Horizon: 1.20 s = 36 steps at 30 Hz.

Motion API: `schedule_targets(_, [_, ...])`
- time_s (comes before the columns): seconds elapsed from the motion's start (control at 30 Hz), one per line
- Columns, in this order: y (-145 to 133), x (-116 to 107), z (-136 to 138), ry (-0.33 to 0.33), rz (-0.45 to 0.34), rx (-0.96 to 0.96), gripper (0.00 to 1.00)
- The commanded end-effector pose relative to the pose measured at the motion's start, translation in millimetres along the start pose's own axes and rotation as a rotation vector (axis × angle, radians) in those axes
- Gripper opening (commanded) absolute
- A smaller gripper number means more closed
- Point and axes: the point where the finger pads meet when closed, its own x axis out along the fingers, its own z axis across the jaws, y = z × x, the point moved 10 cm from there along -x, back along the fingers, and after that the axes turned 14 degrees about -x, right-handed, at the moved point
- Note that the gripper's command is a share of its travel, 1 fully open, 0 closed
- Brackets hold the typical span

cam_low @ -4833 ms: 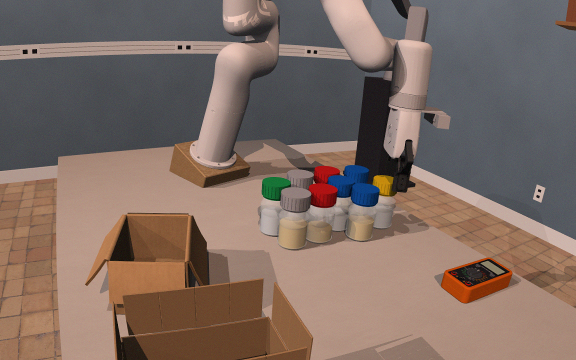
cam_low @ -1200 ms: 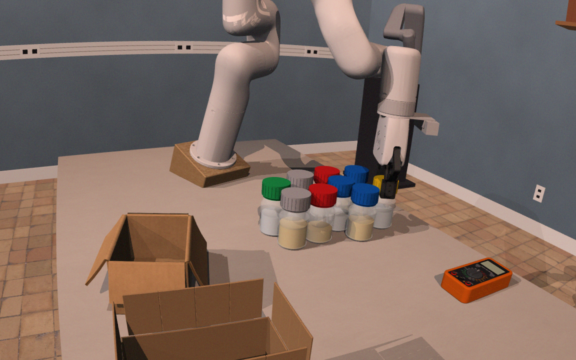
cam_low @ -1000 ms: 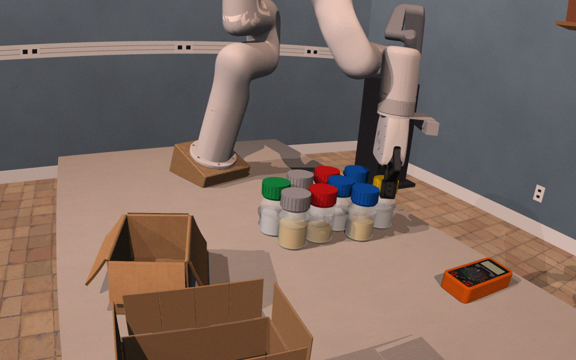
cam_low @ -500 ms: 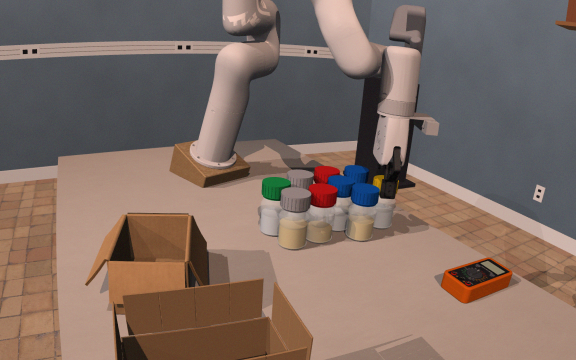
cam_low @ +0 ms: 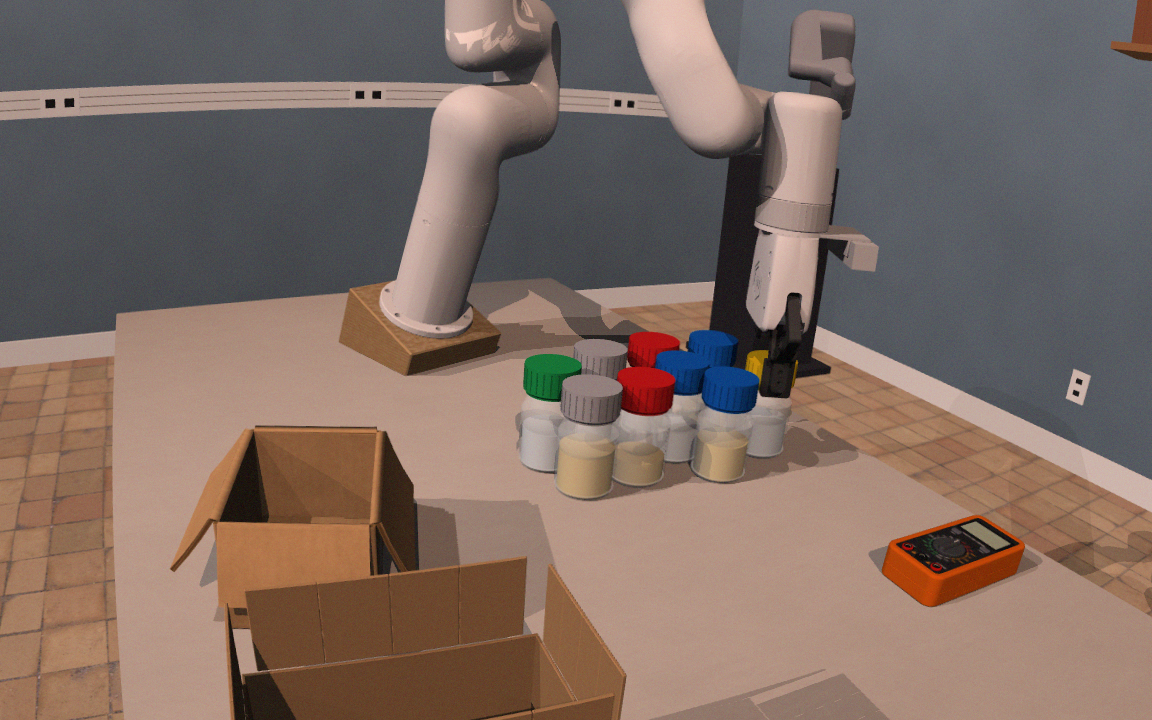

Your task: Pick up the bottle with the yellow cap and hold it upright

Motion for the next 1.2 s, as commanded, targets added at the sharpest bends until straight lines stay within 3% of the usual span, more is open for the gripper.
schedule_targets(0.0, [0.8,-1.2,0.7,-0.002,0.003,0.000,0.00])
schedule_targets(0.4, [0.8,-1.2,0.7,-0.002,0.003,0.000,0.00])
schedule_targets(0.73, [0.8,-26.2,0.6,-0.003,0.003,0.000,0.00])
schedule_targets(0.97, [0.8,-26.2,0.6,-0.003,0.003,0.000,0.00])
schedule_targets(1.17, [1.0,-41.0,0.7,-0.003,0.003,0.000,0.00])
